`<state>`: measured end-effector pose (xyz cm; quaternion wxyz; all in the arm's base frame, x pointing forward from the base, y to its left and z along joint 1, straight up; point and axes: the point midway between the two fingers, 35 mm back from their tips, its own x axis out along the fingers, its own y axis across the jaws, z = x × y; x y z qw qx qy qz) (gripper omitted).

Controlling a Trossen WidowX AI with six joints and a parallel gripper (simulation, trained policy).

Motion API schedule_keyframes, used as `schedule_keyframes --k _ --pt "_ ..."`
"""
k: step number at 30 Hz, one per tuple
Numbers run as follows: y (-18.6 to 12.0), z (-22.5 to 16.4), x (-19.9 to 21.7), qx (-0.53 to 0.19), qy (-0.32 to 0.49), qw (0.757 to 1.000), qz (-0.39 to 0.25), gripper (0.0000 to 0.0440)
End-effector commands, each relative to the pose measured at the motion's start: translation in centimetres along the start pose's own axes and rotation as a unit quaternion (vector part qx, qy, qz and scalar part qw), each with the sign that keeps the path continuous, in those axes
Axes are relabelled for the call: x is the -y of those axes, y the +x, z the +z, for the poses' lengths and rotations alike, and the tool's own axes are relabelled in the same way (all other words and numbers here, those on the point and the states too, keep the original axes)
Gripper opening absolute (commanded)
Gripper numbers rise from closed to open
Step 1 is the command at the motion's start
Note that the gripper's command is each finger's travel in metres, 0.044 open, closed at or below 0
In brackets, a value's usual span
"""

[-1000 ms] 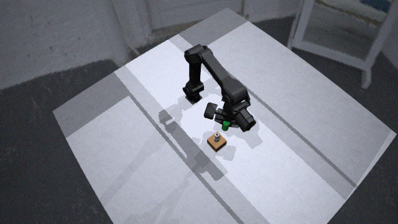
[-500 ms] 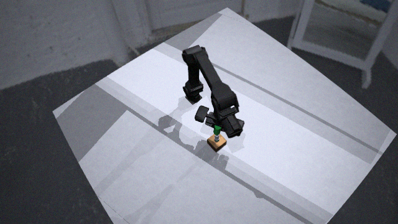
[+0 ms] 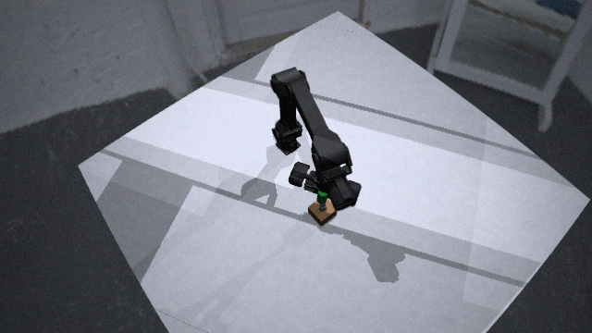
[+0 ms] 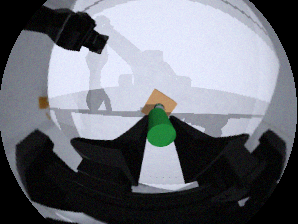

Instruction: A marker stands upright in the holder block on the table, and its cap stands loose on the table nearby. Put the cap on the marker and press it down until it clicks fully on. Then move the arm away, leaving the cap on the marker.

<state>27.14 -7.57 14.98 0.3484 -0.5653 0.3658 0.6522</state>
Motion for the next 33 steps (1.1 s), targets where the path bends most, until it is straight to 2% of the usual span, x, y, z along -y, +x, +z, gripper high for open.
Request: schedule_keyframes --k 1,25,33 --pt "1.8 0.0 0.1 0.017 -0.007 1.0 0.009 0.0" --pt "2.5 0.0 0.1 0.021 -0.011 1.0 0.01 0.0" --pt "4.4 -0.1 0.1 0.025 -0.027 0.999 0.012 0.0"
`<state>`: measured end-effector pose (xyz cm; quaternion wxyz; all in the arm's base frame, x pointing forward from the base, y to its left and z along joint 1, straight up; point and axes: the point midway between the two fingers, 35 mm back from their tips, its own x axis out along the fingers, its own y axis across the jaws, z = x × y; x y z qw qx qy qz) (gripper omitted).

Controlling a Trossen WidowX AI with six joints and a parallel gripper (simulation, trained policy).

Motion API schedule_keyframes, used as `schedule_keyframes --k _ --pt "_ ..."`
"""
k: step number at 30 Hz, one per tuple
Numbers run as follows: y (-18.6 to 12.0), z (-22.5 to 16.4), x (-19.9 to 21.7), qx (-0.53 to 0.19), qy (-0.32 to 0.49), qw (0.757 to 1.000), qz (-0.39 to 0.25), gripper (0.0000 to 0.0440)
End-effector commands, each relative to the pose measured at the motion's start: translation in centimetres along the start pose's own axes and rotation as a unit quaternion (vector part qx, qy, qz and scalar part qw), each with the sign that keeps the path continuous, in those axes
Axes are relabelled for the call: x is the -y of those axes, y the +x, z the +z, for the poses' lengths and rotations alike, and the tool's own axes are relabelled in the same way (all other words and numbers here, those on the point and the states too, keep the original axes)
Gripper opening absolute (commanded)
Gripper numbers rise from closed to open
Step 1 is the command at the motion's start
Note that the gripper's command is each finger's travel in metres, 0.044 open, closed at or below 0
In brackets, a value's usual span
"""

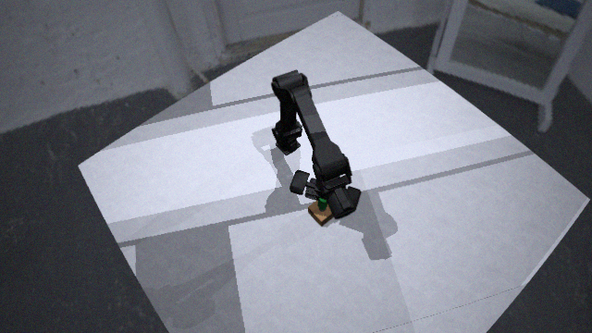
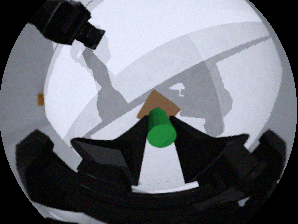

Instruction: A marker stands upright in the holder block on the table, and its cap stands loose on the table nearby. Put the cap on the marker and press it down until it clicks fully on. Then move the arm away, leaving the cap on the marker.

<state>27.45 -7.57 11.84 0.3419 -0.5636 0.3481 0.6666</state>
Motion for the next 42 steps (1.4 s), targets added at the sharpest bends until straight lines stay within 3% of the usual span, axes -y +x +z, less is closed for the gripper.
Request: schedule_keyframes --k 1,9,11,32,36,42 --pt "1.5 0.3 -0.5 0.012 -0.009 1.0 0.012 0.0001" --pt "2.2 0.2 -0.5 0.011 -0.017 1.0 0.014 0.0005" --pt "2.3 0.3 -0.5 0.012 -0.018 1.0 0.016 0.0057" --pt "2.6 1.2 -1.1 0.03 -0.025 0.999 0.021 0.0182" --pt "2.5 1.8 -1.5 0.038 -0.029 0.999 0.02 0.0251" --pt "2.4 2.2 -1.8 0.037 -0.035 0.999 0.011 0.0406"
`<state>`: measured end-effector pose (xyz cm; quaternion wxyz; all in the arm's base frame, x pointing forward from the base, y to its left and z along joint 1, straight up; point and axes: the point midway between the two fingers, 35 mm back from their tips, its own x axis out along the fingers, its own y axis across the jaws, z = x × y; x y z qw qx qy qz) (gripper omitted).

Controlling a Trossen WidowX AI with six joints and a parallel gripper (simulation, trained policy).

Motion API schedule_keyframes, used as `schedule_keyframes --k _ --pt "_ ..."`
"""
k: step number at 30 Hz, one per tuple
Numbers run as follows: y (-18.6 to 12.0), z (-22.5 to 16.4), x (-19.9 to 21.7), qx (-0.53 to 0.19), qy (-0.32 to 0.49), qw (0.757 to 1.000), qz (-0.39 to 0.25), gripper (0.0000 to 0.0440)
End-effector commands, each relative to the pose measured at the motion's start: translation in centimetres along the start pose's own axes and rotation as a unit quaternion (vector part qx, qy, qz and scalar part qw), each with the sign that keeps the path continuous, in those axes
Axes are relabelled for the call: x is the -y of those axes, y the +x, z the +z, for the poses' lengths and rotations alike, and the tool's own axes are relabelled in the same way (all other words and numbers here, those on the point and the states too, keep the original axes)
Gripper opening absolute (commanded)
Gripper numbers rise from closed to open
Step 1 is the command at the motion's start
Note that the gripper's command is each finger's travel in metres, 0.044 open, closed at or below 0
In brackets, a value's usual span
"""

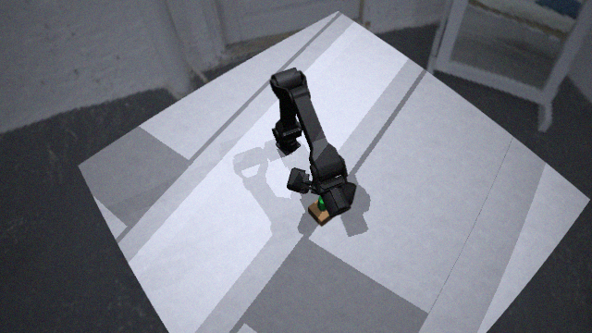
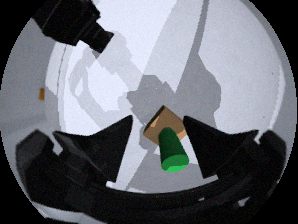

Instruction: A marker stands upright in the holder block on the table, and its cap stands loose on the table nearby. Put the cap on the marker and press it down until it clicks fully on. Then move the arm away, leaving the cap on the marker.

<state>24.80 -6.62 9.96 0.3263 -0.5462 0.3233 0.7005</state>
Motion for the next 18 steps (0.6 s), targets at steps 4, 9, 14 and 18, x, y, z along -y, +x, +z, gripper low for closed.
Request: schedule_keyframes --k 4,9,14,18 --pt "-0.2 0.3 -0.1 -0.008 -0.006 1.0 -0.016 0.044" --pt "-1.5 0.1 0.2 -0.025 -0.008 0.999 -0.036 0.044" --pt "-3.1 0.1 0.2 -0.041 -0.015 0.998 -0.05 0.044" --pt "-4.1 0.1 0.2 -0.052 -0.022 0.997 -0.06 0.044"
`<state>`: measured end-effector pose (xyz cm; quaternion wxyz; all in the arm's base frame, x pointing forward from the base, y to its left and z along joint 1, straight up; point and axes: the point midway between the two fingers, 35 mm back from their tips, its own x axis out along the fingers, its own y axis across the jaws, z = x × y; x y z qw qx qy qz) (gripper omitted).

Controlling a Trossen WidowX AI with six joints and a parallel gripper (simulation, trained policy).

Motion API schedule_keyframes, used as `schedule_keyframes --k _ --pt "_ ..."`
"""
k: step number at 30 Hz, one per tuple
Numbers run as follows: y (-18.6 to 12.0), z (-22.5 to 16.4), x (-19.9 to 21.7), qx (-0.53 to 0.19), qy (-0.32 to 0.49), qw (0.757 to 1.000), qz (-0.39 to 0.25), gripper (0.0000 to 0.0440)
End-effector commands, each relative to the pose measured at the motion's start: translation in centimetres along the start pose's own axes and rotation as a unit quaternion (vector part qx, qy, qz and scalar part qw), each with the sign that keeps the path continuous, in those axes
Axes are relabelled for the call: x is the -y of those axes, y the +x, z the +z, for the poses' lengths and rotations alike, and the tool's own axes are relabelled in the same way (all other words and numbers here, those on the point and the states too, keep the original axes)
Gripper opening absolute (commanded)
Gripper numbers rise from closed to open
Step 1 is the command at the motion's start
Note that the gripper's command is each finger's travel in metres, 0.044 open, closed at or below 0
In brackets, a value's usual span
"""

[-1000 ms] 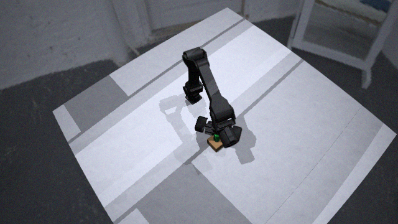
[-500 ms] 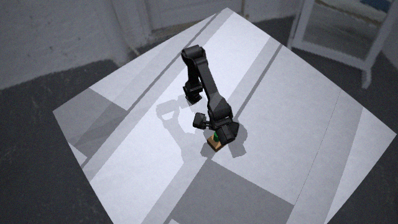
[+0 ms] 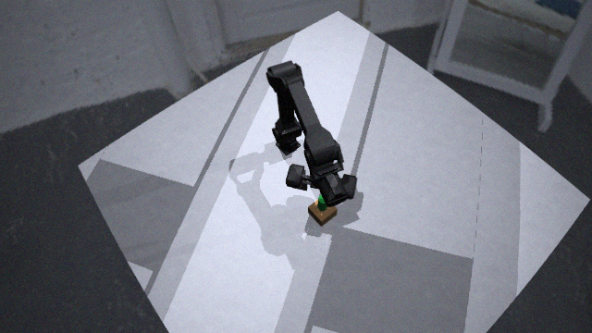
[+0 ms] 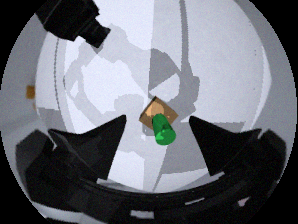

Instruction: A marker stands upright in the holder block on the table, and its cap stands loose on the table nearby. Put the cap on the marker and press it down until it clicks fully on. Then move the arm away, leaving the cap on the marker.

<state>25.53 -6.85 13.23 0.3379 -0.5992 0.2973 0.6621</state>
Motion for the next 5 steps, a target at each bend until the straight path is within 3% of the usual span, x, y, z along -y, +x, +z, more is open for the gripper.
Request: schedule_keyframes --k 1,5 --pt "-0.95 -0.08 0.1 -0.009 -0.006 1.0 -0.011 0.044" --pt "-1.86 -0.11 0.1 -0.02 -0.008 1.0 -0.02 0.0438"
